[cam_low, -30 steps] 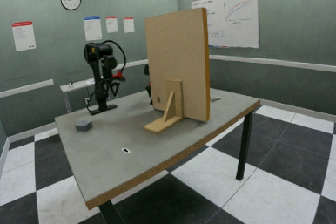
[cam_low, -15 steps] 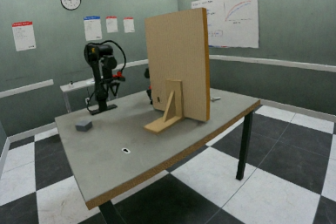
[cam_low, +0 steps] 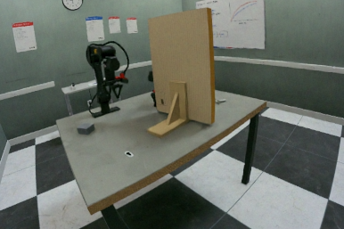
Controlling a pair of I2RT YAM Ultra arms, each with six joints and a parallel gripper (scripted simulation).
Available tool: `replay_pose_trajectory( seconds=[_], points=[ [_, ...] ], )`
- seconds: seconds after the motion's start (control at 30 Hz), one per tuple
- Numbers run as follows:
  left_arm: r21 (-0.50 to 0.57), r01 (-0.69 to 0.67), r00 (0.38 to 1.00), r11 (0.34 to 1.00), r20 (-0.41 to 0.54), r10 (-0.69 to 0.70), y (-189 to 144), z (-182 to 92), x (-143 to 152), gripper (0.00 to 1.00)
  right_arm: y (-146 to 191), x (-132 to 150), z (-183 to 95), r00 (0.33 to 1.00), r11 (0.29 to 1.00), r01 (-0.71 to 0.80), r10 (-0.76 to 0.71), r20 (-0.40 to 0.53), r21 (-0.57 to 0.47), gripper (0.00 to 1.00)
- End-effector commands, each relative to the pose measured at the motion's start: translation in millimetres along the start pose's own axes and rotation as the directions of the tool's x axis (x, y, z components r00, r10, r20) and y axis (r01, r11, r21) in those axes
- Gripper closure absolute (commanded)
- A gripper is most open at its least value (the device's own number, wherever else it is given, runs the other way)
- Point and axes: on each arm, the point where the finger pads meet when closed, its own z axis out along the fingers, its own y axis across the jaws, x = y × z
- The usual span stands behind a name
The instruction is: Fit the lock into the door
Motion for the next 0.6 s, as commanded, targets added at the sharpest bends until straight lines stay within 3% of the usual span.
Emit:
replay_pose_trajectory(
  seconds=[0.0,0.27,0.57],
  points=[
    [0.004,-0.004,1.0,1.0,0.019,0.004,-2.2,-0.8,-5.0,0.13,-0.8,-0.9,-7.0,1.0,1.0,0.005,-0.005,0.0,0.012,0.0],
    [0.004,-0.004,1.0,1.0,0.019,0.004,-2.2,-0.8,-5.0,0.24,-0.8,-0.9,-7.0,1.0,1.0,0.005,-0.005,0.0,0.012,0.0],
    [0.007,-0.016,1.0,1.0,0.022,0.016,-6.2,-3.2,-11.0,0.24,-0.8,-0.9,-7.0,1.0,1.0,0.005,-0.005,0.0,0.012,0.0]
  ],
)
